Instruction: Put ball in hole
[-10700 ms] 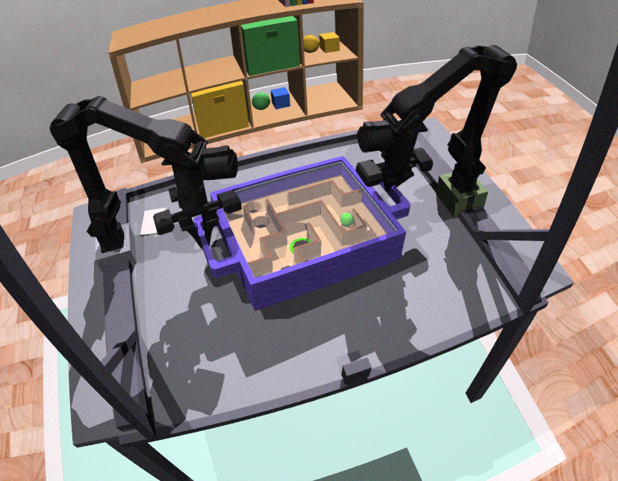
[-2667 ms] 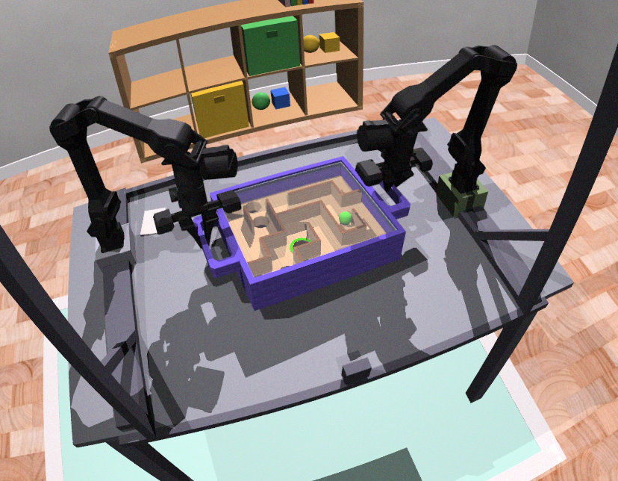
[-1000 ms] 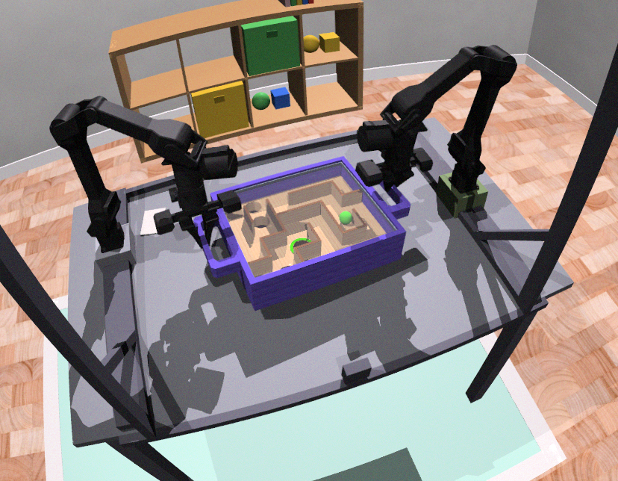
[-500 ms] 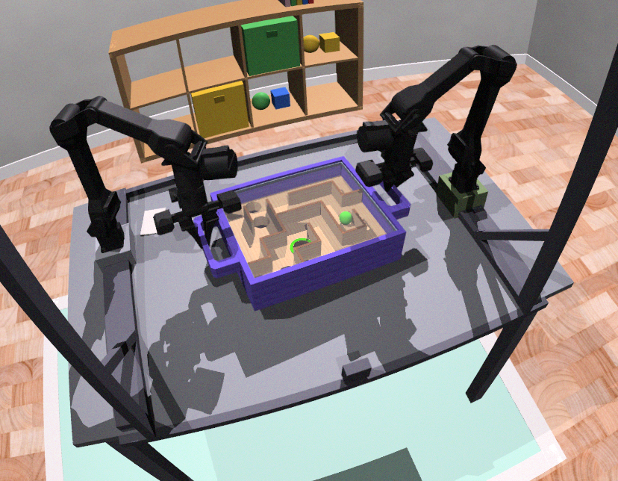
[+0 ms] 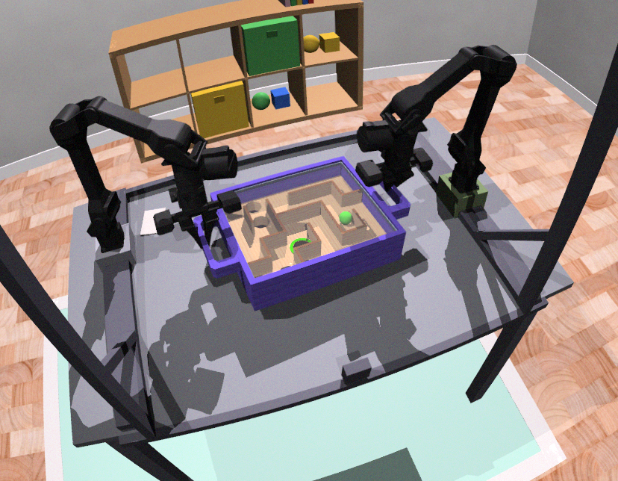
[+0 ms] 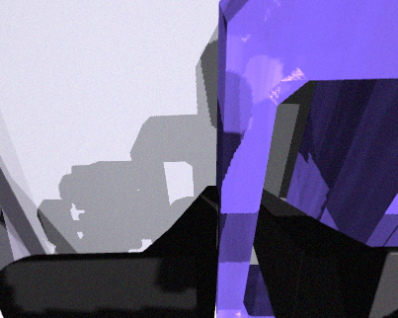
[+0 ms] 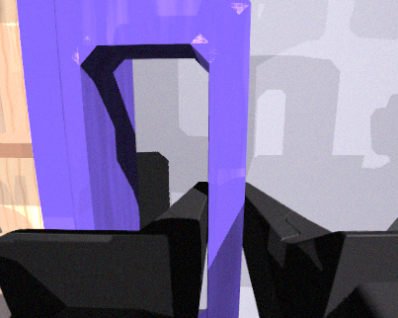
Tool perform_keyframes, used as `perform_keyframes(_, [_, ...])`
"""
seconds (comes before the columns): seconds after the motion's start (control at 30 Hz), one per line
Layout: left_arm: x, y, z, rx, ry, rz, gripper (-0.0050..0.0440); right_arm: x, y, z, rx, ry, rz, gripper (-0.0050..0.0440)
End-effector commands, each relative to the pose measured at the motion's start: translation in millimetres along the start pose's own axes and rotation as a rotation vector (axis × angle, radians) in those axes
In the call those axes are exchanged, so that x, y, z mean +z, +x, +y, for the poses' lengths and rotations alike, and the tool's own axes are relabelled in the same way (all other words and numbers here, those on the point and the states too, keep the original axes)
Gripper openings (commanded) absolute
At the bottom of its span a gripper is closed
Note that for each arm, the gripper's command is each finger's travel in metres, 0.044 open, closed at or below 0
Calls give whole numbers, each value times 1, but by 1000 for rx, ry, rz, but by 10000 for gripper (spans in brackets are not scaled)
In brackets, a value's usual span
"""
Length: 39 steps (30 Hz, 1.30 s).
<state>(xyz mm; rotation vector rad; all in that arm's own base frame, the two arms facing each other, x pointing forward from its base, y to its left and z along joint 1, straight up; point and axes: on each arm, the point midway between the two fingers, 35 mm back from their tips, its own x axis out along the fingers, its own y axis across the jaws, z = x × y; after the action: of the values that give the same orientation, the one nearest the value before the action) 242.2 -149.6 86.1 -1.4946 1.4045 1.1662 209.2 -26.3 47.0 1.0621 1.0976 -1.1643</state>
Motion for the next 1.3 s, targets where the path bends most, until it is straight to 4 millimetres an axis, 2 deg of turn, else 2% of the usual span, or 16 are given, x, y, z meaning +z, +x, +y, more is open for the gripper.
perform_keyframes(0.0, [-13, -15, 0, -30, 20, 41, -50, 5, -12, 9, 41, 7, -18, -50])
perform_keyframes(0.67, [-12, -15, 0, -30, 20, 41, -50, 6, -12, 9, 41, 8, -19, -50])
perform_keyframes(0.7, [-7, -5, 4, -40, 22, 35, -50, 5, -15, 11, 7, 4, -16, -50])
perform_keyframes(0.83, [-11, -12, 1, -38, 22, 41, -50, 5, -13, 8, 29, 9, -18, -50])
perform_keyframes(0.87, [-11, -17, -2, -28, 21, 49, -50, 2, -4, 2, 31, 4, -1, -50])
perform_keyframes(1.0, [-7, -6, 4, -41, 22, 41, -50, 6, -17, 11, 21, 0, -12, -50])
perform_keyframes(1.07, [-11, -17, -2, -29, 24, 48, -50, 4, -5, 2, 30, 3, -11, -50])
perform_keyframes(1.13, [-7, -8, 4, -33, 20, 42, -50, 6, -16, 10, 33, 4, -11, -50])
perform_keyframes(1.17, [-7, -8, 3, -34, 21, 45, -50, 5, -16, 10, 34, 4, 1, -50])
perform_keyframes(1.2, [-11, -17, -2, -30, 22, 51, -50, 2, -5, 2, 32, 3, 3, -50])
perform_keyframes(1.23, [-12, -15, 0, -31, 29, 48, -50, 4, -6, 2, 28, 4, -8, -50])
perform_keyframes(1.27, [-10, -12, 1, -39, 22, 45, -50, 5, -15, 10, 38, 8, -13, -50])
